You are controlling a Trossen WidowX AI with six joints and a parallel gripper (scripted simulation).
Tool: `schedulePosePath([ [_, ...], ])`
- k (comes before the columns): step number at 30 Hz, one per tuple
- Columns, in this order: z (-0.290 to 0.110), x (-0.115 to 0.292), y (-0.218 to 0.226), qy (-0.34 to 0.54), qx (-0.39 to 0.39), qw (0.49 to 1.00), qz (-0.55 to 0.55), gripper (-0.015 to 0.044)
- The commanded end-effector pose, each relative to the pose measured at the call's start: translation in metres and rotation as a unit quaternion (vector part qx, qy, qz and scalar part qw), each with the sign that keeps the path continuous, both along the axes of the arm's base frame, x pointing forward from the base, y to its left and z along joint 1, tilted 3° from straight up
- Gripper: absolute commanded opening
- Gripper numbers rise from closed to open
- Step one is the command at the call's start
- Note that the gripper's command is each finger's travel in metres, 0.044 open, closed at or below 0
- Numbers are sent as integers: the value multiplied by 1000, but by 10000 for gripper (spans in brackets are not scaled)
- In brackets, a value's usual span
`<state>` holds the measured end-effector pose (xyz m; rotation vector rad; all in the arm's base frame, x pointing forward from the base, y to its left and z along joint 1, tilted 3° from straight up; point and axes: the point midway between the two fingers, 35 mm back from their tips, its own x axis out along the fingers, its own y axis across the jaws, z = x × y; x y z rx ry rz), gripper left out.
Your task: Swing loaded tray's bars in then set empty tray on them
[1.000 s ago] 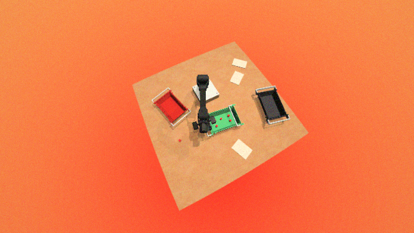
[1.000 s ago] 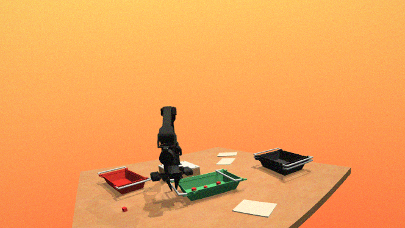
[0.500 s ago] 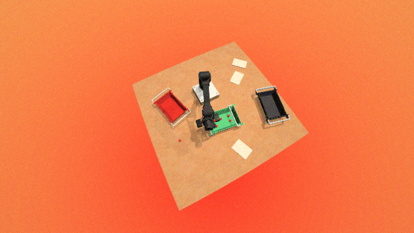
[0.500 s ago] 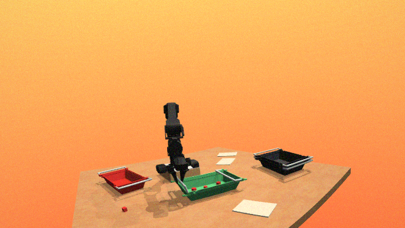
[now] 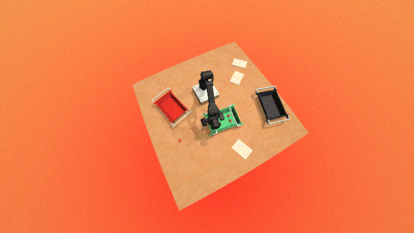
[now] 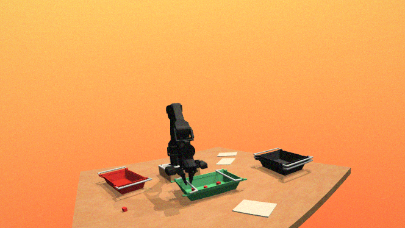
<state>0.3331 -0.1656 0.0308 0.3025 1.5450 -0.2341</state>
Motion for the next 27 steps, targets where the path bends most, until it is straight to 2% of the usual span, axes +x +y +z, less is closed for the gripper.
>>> schedulePosePath([
  [1,18,1,-3,-2,-4,1000,-4,88],
  [6,41,0,-6,-2,-4,1000,-4,88],
  [27,32,1,-5,-2,-2,1000,-5,88],
])
